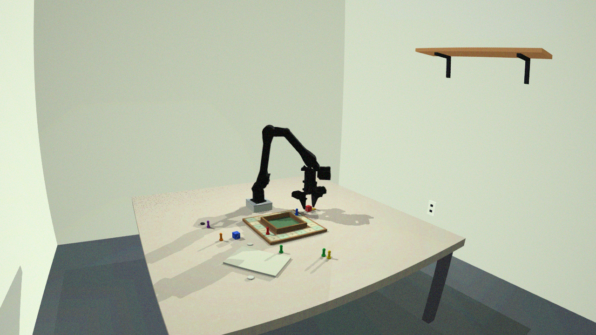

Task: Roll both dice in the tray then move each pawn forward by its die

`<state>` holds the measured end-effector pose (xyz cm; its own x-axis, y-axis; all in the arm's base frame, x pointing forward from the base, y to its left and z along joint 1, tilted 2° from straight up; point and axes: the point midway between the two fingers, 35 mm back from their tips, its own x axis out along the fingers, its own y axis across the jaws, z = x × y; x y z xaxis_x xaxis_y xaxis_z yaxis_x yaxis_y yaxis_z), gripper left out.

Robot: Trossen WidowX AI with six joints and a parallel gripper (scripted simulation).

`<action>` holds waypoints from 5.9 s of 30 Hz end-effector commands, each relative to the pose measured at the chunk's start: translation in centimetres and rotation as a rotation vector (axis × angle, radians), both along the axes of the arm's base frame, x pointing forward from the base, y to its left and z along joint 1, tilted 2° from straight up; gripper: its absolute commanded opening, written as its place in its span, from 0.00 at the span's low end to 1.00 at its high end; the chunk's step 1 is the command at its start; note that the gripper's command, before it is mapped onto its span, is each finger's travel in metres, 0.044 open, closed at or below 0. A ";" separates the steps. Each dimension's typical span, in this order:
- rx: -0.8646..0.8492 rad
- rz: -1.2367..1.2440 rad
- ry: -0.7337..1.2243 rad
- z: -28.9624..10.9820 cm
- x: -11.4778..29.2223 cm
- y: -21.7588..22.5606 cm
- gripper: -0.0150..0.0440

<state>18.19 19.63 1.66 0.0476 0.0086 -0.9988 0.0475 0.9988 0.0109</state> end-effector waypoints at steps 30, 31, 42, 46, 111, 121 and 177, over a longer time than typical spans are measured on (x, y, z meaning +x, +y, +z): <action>0.000 -0.002 0.001 7.5 0.7 0.5 0.25; 0.000 -0.002 0.001 8.1 0.7 0.4 0.25; 0.000 -0.003 0.001 11.8 0.4 -0.1 0.25; 0.001 -0.018 -0.001 11.7 1.1 -0.7 0.25; -0.048 -0.090 -0.259 7.8 8.9 -23.2 0.25; -0.076 -0.090 -0.598 7.5 9.2 -23.2 0.25; -0.096 -0.089 -0.849 13.9 5.9 -23.0 1.00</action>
